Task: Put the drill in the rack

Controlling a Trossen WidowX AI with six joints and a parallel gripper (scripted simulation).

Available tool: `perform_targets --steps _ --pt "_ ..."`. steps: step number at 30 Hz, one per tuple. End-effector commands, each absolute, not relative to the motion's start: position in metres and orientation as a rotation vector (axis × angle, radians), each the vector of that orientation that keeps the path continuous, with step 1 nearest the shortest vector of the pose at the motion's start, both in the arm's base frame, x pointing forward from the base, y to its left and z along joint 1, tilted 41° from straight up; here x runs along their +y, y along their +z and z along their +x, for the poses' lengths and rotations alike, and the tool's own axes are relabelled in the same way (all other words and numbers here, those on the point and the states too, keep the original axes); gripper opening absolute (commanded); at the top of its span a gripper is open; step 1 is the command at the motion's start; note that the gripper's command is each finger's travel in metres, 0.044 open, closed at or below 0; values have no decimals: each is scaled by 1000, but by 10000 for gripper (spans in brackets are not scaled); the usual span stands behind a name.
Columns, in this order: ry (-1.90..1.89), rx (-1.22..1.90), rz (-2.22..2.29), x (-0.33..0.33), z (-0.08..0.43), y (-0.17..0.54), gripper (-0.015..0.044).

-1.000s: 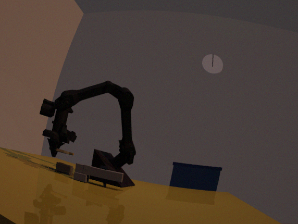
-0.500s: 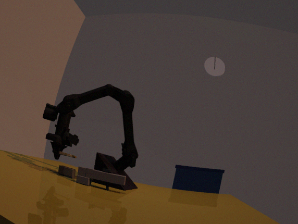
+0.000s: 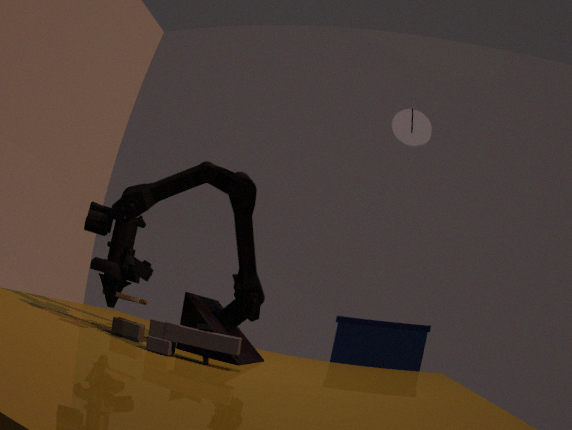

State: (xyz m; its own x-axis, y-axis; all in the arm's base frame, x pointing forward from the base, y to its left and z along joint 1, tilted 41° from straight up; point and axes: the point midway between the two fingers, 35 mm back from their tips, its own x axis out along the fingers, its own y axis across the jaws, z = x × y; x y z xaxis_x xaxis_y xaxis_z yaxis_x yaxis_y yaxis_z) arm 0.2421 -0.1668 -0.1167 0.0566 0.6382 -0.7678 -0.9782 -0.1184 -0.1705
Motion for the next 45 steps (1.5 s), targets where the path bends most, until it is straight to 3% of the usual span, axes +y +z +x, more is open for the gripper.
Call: perform_targets --steps 1,45 --pt "1494 522 -853 -164 234 -119 0" --pt "1494 520 -853 -131 241 -158 0"
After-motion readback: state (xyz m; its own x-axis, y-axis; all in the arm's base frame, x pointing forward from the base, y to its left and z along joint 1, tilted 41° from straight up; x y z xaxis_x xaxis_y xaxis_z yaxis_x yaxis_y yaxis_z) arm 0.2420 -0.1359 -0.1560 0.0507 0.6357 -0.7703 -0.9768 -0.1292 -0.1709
